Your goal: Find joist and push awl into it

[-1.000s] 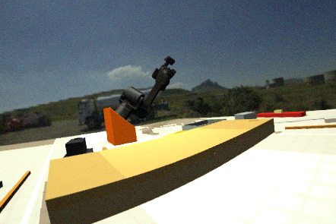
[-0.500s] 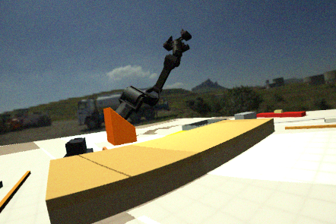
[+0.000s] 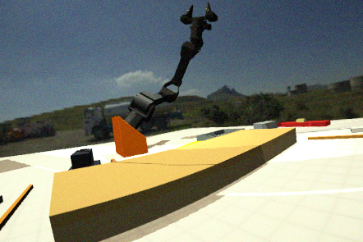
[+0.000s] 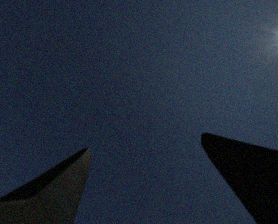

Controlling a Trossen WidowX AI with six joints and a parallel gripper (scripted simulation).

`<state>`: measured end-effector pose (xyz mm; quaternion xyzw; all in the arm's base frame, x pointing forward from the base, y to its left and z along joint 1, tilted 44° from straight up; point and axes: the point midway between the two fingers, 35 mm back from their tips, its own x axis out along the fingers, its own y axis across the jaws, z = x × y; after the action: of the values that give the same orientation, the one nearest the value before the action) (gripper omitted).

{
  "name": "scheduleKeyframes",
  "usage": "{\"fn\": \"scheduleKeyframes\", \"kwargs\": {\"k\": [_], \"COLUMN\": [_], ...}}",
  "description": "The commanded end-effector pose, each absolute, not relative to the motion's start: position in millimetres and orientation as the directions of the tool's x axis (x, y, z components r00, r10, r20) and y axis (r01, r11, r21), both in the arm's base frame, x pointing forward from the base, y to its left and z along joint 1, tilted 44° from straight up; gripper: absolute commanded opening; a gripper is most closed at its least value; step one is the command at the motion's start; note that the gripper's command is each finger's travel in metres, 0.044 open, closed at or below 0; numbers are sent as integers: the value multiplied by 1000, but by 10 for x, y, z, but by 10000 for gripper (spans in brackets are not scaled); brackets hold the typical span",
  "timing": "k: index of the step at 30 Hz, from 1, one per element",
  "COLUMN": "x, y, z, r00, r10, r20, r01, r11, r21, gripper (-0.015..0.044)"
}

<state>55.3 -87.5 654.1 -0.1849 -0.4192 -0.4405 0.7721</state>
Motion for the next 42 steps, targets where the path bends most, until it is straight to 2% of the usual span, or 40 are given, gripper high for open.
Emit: {"fn": "scheduleKeyframes", "kwargs": {"k": [1, 7, 12, 14, 17, 25, 35, 42], "x": [1214, 1964, 2330, 2521, 2820, 3227, 3703, 3697], "y": [-1181, -1571, -1797, -1909, -2045, -2285, -2606, -2620], "z": [6321, 5887, 5576, 5388, 4963, 4312, 2759, 1571], "r00": [410, 564, 629, 663, 716, 760, 703, 537], "r10": [-569, -618, -642, -651, -656, -650, -542, -364], "r20": [713, 548, 438, 370, 240, 18, -461, -761], "r01": [772, 676, 629, 610, 621, 607, 699, 819], "r11": [632, 726, 752, 756, 755, 719, 408, 8], "r21": [61, 124, 198, 238, 212, 338, 587, 574], "gripper": [440, 440, 440, 440, 440, 440, 440, 440]}}
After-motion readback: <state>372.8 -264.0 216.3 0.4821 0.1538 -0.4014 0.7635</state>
